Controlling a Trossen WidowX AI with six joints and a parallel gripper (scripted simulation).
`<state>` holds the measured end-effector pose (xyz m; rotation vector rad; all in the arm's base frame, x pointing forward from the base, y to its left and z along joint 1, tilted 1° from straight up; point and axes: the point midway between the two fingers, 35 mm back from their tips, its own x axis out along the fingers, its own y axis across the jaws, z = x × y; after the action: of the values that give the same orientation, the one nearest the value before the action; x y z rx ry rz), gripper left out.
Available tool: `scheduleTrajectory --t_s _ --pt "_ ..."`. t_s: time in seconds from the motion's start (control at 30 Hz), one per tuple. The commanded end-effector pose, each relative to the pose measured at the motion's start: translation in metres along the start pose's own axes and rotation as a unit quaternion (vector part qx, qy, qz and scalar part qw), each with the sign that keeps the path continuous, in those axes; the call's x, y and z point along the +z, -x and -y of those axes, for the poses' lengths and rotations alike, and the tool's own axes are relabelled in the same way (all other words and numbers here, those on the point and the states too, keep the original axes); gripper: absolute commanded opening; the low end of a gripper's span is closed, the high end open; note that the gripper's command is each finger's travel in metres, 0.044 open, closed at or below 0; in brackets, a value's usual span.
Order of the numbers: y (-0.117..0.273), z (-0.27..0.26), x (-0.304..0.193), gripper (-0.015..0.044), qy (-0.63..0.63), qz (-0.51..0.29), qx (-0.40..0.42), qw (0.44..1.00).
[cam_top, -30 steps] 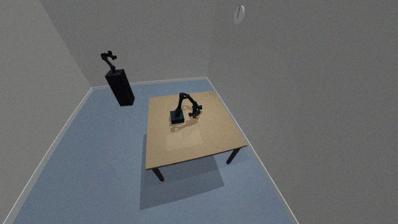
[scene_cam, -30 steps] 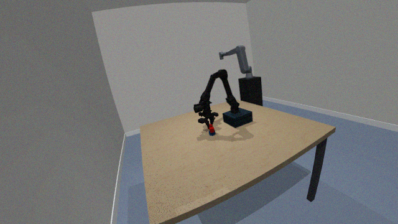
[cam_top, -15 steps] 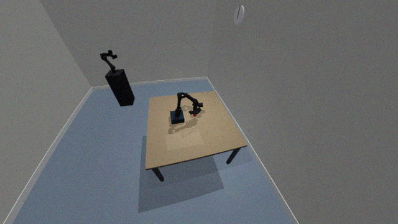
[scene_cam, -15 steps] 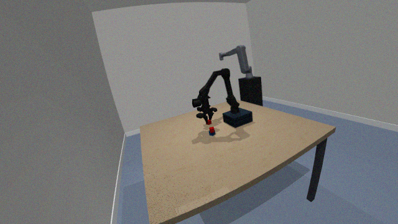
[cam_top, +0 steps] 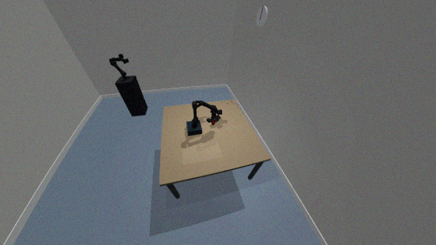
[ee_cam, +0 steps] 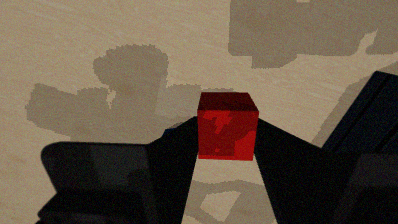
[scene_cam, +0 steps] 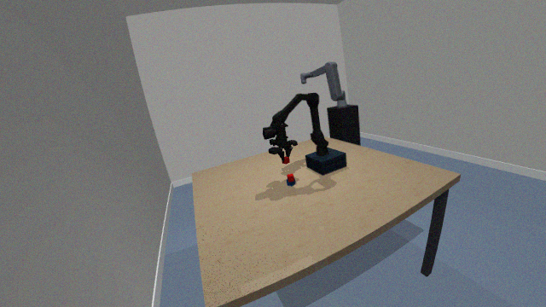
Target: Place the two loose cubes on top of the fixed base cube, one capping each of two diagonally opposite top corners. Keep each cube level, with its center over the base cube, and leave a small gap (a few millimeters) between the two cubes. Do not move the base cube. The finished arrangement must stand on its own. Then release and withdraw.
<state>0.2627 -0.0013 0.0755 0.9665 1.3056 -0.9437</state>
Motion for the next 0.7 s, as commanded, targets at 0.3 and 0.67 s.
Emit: scheduleTrajectory --t_s 0.3,0.67 --pt "0.008 -0.006 -0.007 0.0105 0.145 0.001 0.004 0.989" --pt "0.007 -0.015 -0.018 0.0105 0.355 0.001 0.005 0.935"
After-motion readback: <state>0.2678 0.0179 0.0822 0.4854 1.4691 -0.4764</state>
